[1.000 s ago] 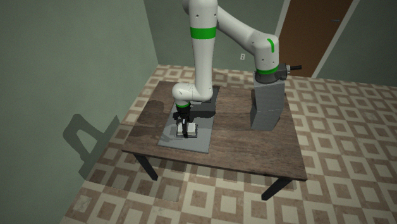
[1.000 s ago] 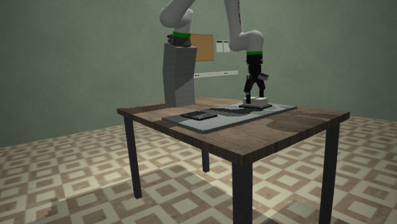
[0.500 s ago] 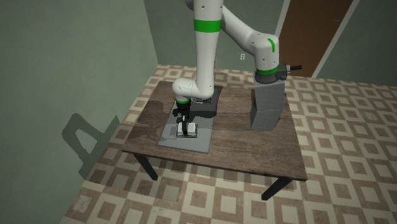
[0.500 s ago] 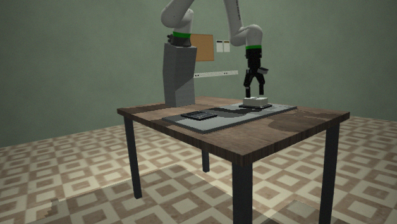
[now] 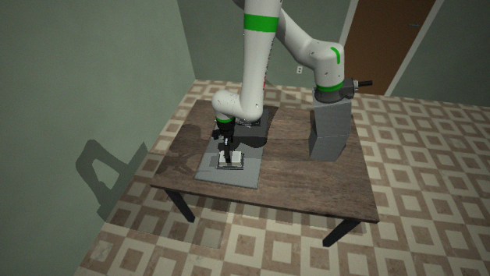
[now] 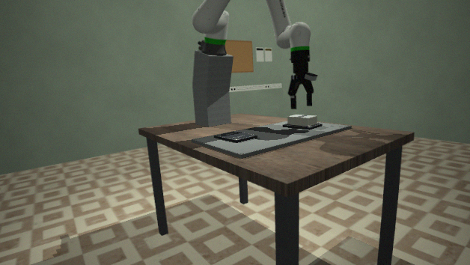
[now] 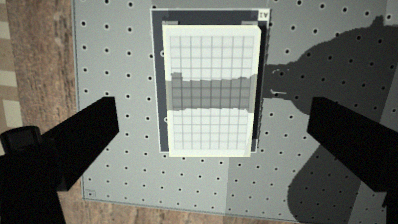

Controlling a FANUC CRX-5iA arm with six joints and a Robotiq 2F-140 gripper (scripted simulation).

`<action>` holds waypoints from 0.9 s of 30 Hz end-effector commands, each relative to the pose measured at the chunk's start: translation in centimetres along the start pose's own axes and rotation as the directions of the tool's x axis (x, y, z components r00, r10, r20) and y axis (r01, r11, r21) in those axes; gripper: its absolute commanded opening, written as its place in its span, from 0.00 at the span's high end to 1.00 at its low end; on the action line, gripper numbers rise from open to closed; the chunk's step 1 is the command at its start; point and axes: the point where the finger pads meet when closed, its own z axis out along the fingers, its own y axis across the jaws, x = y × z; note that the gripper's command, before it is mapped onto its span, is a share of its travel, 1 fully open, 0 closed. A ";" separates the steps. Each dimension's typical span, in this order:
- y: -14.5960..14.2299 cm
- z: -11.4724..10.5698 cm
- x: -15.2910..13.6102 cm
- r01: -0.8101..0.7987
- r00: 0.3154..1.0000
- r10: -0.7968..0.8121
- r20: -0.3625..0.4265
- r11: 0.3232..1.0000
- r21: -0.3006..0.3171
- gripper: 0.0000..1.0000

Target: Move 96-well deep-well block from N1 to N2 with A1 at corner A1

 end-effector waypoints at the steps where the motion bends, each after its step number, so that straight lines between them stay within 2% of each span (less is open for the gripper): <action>1: 0.0 -1.0 0.2 0.001 1.000 -0.001 0.017 1.000 0.003 0.00; 21: 0.0 -1.1 0.2 0.001 1.000 -0.001 0.017 1.000 0.003 0.00; 27: 1.9 -1.1 -0.3 0.001 1.000 -0.001 0.017 1.000 0.003 0.00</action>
